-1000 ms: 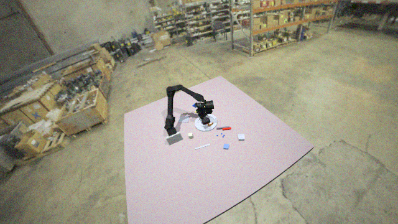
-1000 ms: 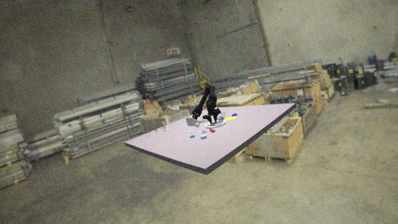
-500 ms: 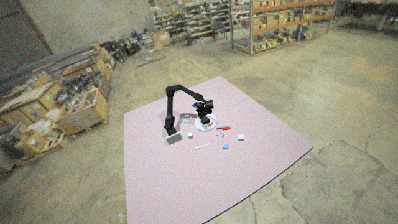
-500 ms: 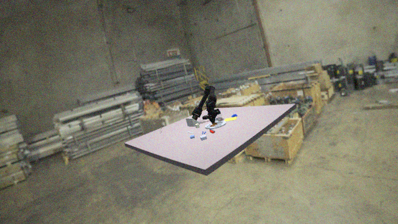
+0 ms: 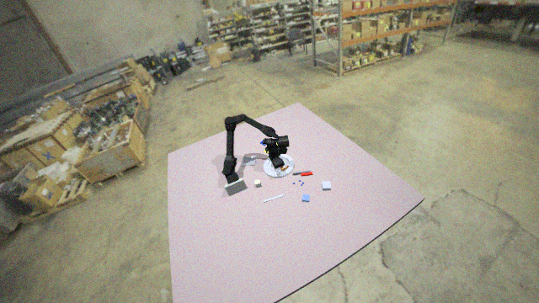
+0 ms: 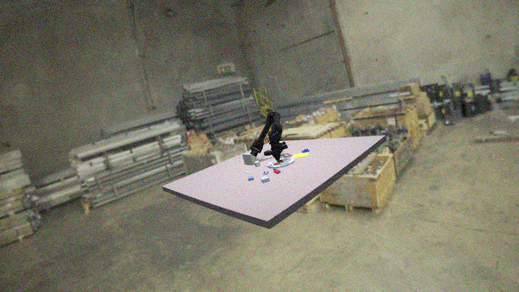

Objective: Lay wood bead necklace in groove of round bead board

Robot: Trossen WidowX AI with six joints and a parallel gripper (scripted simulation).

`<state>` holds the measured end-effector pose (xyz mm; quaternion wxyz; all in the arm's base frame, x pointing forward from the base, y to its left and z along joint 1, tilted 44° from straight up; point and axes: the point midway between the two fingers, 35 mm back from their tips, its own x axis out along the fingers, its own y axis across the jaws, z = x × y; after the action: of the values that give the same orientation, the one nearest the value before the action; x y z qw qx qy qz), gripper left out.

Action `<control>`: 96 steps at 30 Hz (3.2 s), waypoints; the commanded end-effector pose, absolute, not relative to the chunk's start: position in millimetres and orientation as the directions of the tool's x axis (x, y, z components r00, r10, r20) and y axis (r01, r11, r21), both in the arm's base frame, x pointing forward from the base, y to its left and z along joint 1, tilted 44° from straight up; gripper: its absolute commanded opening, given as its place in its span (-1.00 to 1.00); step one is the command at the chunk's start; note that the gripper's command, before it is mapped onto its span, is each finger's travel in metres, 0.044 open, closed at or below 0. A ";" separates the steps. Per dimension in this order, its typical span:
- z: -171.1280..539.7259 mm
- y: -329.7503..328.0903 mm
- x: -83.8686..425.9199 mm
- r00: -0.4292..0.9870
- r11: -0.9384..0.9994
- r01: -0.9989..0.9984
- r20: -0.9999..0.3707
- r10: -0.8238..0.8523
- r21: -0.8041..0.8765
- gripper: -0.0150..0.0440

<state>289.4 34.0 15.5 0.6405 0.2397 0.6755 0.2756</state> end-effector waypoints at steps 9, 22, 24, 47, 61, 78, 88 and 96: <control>15.2 37.0 289.3 -0.069 0.729 -0.035 -0.730 0.680 0.683 -0.49; 18.3 34.1 289.7 -0.069 0.729 -0.035 -0.730 0.680 0.683 -0.49; 22.7 29.9 290.1 -0.069 0.729 -0.033 -0.729 0.681 0.684 -0.49; 51.7 38.4 331.1 -0.068 0.727 -0.031 -0.727 0.683 0.686 -0.49; 54.4 54.8 347.4 -0.067 0.725 -0.032 -0.726 0.685 0.688 -0.49; 41.1 67.7 345.9 -0.067 0.725 -0.032 -0.725 0.685 0.688 -0.49; 42.3 64.4 347.5 -0.061 0.729 -0.035 -0.730 0.681 0.683 0.22; 48.4 59.2 347.7 -0.063 0.728 -0.034 -0.729 0.682 0.685 0.93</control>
<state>346.8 63.2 43.8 0.6400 0.2413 0.6742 0.2785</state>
